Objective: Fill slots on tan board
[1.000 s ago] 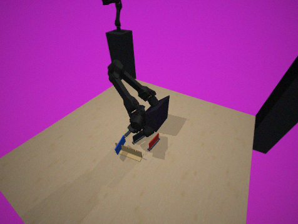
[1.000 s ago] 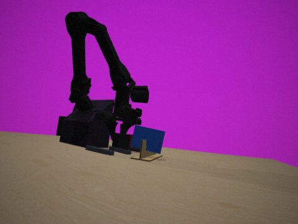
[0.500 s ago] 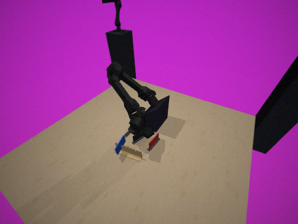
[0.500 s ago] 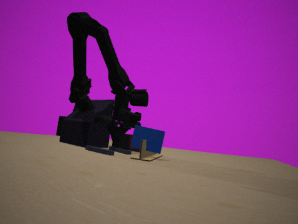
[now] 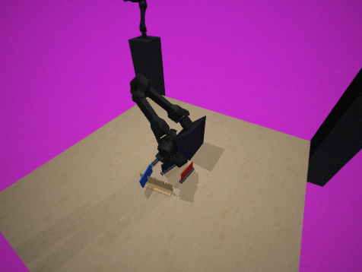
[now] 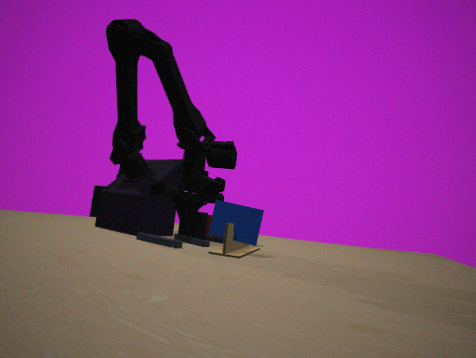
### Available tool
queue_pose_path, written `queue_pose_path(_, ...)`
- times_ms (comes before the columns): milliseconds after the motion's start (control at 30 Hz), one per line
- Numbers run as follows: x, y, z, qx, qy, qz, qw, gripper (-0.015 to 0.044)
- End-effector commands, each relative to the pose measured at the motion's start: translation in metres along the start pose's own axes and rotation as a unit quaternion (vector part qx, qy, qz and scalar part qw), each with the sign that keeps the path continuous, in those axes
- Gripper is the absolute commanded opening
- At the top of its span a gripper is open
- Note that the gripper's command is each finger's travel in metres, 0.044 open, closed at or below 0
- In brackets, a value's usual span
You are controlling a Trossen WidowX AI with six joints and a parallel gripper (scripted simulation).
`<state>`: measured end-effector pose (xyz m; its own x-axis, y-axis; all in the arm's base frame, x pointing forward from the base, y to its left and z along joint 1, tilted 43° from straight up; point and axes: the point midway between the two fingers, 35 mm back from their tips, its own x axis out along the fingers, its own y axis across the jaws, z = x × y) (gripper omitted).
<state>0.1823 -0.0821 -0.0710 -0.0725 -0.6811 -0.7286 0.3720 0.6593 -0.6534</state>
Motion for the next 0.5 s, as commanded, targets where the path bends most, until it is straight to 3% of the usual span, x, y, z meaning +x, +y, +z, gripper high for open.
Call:
queue_pose_path(0, -0.008, 0.001, 0.0, 0.002, 0.0, 0.001, 1.0, 0.0)
queue_pose_path(467, -0.037, 0.001, 0.001, 0.002, 0.0, 0.002, 1.0, 0.0)
